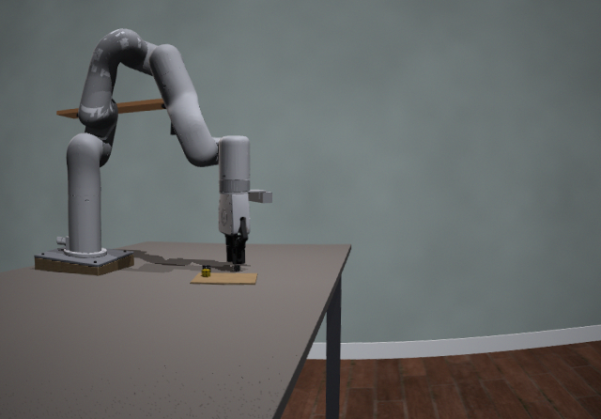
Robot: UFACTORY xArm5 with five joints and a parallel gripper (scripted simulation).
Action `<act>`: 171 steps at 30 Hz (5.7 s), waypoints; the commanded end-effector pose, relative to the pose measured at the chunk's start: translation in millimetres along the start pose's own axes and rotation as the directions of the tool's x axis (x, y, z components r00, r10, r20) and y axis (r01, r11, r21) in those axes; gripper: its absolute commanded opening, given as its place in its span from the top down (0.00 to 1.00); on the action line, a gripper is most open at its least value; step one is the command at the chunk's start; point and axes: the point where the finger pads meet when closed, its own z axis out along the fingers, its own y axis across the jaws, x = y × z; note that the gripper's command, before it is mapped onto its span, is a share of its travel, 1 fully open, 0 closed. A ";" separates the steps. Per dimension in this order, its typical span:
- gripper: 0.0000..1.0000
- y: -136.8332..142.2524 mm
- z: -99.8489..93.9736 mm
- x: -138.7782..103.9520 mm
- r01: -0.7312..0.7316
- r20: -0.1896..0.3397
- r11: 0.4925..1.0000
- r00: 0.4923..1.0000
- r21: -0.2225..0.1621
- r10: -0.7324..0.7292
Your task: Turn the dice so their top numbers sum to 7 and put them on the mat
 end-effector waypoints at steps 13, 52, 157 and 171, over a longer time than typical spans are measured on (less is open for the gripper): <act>0.69 0.5 -1.0 1.2 0.000 -0.003 1.000 1.000 -0.001 0.000; 0.69 1.7 18.9 0.8 0.000 -0.003 1.000 1.000 -0.002 0.000; 0.89 -3.1 -81.0 2.6 -0.006 -0.003 1.000 1.000 -0.001 0.006; 0.89 64.9 -88.3 -37.9 -0.443 -0.013 0.896 0.896 -0.010 0.443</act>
